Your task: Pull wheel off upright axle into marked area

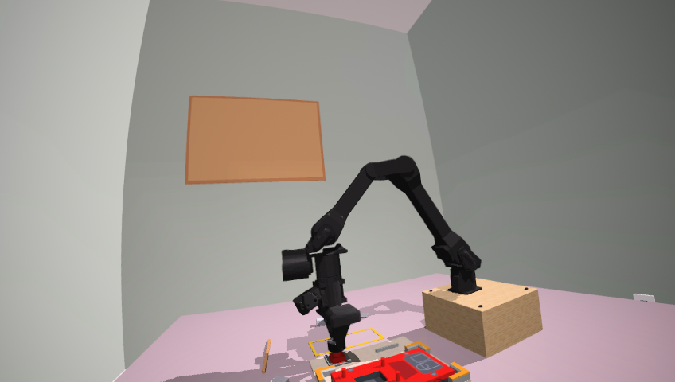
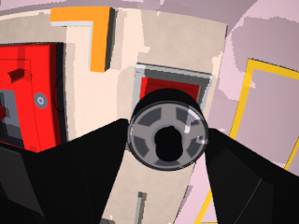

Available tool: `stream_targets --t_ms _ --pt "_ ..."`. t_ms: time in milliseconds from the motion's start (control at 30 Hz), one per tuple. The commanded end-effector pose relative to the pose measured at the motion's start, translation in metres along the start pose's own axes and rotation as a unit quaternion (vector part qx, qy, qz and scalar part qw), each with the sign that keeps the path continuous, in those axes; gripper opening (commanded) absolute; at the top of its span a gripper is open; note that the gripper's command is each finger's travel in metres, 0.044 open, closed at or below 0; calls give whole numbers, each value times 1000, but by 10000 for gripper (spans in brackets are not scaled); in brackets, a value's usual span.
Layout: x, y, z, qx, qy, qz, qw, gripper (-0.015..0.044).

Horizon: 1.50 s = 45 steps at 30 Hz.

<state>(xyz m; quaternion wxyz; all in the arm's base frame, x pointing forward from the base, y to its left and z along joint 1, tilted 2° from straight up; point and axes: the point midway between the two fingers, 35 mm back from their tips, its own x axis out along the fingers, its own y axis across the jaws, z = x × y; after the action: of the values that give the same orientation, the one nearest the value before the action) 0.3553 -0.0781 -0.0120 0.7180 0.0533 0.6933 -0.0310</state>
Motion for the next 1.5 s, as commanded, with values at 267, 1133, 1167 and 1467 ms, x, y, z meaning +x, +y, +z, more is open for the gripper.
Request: stream_targets --t_ms 267,1133,1167,1467 --pt "-10 0 0 -1 -3 0 1000 0" --pt "-19 0 0 -1 -4 0 1000 0" --pt "-19 0 0 -1 -4 0 1000 0" --pt "-22 0 0 -1 -4 -1 1000 0"
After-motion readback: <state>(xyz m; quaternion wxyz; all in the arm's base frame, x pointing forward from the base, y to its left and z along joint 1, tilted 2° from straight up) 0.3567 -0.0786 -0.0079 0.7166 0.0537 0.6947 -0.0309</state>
